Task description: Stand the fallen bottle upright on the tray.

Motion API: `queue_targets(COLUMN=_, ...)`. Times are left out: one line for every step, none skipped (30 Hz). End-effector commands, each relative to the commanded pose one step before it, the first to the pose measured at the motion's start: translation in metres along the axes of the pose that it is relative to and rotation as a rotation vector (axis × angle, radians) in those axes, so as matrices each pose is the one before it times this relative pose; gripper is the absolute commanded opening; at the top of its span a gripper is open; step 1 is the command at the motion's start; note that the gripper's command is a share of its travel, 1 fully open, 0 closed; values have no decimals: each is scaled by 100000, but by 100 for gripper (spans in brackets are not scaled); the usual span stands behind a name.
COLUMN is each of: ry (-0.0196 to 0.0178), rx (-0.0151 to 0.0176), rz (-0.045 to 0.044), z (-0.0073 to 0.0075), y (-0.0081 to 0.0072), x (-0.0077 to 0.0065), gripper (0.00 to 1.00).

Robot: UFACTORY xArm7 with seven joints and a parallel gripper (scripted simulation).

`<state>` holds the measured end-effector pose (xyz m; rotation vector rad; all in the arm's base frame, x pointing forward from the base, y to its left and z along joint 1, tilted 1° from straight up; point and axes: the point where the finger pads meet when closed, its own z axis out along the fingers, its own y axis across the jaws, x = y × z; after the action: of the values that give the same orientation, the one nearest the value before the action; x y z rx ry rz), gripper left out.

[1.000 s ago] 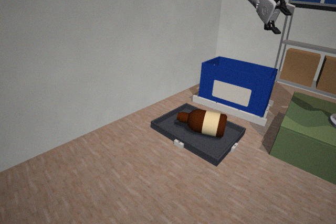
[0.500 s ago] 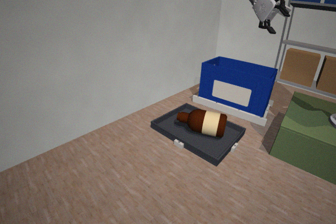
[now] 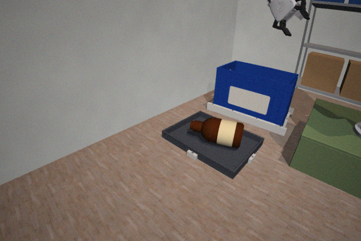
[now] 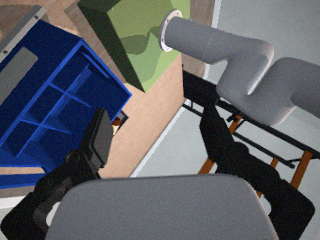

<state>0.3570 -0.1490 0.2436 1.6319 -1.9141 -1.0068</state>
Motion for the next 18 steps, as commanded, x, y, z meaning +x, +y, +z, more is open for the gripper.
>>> queue_targets(ry=1360, rx=4007, rz=-5831, z=-139, y=-144, x=-382, gripper=100)
queue_targets(ry=0, rx=0, rz=0, z=0, y=0, x=0, gripper=100)
queue_targets(ry=0, rx=0, rz=0, z=0, y=0, x=0, gripper=100)
queue_targets(ry=0, rx=0, rz=0, z=0, y=0, x=0, gripper=100)
queue_targets(ry=0, rx=0, rz=0, z=0, y=0, x=0, gripper=100)
queue_targets(ry=0, rx=0, rz=0, z=0, y=0, x=0, gripper=100)
queue_targets(ry=0, rx=0, rz=0, z=0, y=0, x=0, gripper=100)
queue_targets(ry=0, rx=0, rz=0, z=0, y=0, x=0, gripper=100)
queue_targets(ry=0, rx=0, rz=0, z=0, y=0, x=0, gripper=100)
queue_targets(ry=2860, rx=4623, rz=-9980, z=-52, y=-363, x=-837, gripper=100)
queue_targets(ry=0, rx=0, rz=0, z=0, y=0, x=0, gripper=100)
queue_targets(ry=0, rx=0, rz=0, z=0, y=0, x=0, gripper=100)
queue_targets(ry=0, rx=0, rz=0, z=0, y=0, x=0, gripper=100)
queue_targets(ry=0, rx=0, rz=0, z=0, y=0, x=0, gripper=100)
queue_targets(ry=0, rx=0, rz=0, z=0, y=0, x=0, gripper=100)
queue_targets(ry=0, rx=0, rz=0, z=0, y=0, x=0, gripper=100)
queue_targets(ry=0, rx=0, rz=0, z=0, y=0, x=0, gripper=100)
queue_targets(ry=0, rx=0, rz=0, z=0, y=0, x=0, gripper=100)
